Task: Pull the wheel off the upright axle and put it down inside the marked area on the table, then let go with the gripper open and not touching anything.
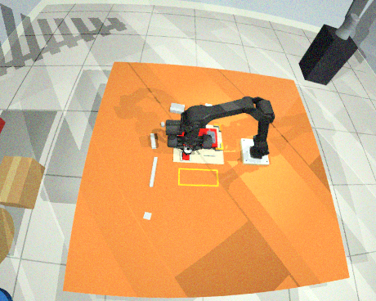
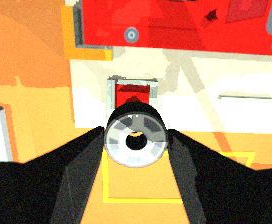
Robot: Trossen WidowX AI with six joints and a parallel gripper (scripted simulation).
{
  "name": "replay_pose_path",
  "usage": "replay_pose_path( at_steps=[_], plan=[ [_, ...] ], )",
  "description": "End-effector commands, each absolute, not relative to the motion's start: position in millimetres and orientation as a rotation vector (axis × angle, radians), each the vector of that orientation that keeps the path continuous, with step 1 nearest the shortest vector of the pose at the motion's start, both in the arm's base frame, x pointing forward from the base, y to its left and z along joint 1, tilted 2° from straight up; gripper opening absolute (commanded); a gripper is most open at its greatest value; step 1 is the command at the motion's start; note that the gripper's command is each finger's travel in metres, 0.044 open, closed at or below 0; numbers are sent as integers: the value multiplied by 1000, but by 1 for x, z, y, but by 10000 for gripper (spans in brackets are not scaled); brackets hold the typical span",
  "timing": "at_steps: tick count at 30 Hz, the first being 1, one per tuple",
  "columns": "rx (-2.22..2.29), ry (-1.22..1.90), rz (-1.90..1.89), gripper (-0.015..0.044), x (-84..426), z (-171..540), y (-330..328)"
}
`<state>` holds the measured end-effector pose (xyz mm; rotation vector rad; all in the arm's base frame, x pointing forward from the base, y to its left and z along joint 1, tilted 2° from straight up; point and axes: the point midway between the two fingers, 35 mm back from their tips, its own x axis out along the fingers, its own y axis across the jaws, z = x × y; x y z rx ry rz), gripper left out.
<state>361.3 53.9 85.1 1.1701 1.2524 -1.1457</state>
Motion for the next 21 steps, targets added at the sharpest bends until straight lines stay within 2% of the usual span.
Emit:
replay_pose_path(
  at_steps=[1,12,21],
  plan=[
    [1175,1250,-1137,0,363,89,54],
    [1175,1250,-1137,0,359,121,53],
    [1172,1253,-1147,0,349,115,72]
  ],
)
